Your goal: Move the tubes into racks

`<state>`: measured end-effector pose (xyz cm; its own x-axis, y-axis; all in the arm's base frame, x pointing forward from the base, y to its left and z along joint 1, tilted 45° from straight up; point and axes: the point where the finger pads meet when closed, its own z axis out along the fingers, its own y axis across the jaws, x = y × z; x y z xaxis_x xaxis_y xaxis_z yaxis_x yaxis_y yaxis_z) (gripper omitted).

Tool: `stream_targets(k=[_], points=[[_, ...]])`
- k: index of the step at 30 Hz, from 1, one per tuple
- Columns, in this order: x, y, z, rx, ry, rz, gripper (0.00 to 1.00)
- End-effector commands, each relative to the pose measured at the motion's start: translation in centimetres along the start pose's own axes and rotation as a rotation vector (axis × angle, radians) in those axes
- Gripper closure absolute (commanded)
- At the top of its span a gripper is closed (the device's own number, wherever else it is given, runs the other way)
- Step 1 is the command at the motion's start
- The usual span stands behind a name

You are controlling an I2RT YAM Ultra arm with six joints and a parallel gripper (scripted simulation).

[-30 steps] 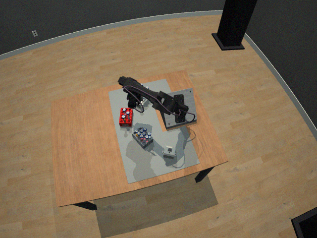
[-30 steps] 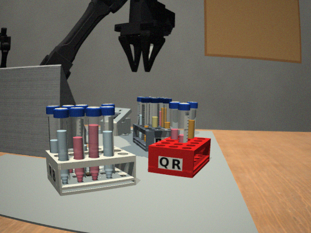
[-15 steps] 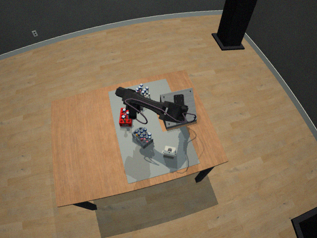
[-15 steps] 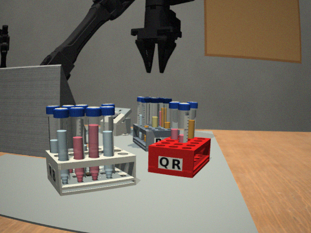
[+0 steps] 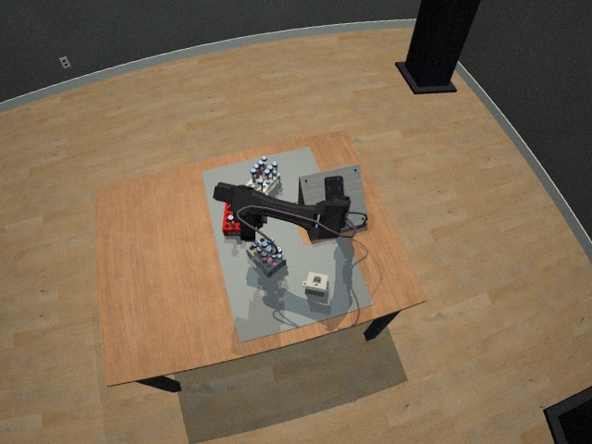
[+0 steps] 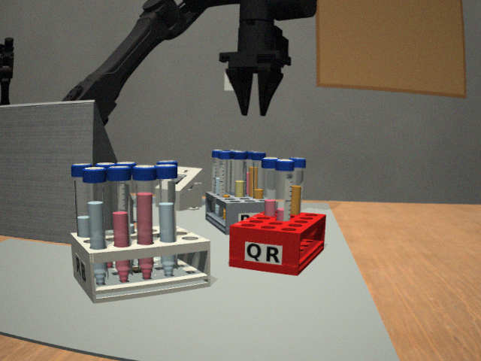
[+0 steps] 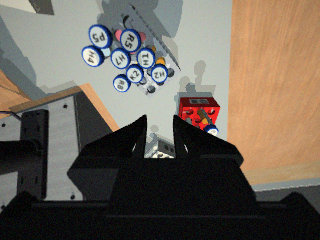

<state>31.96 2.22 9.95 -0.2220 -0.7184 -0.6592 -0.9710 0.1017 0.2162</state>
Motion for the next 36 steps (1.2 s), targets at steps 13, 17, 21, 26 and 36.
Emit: stream_targets(k=[13, 17, 21, 26, 36], points=[[-2.9, 0.4, -1.0, 0.013, -0.036, 0.061, 0.7], [-2.1, 0.4, -0.4, -0.002, -0.037, 0.065, 0.7], [-2.0, 0.1, -0.5, 0.012, -0.032, 0.052, 0.7], [-2.3, 0.2, 0.0, 0.019, -0.033, 0.054, 0.7], [-2.8, 0.1, 1.9, 0.017, -0.03, 0.037, 0.7]])
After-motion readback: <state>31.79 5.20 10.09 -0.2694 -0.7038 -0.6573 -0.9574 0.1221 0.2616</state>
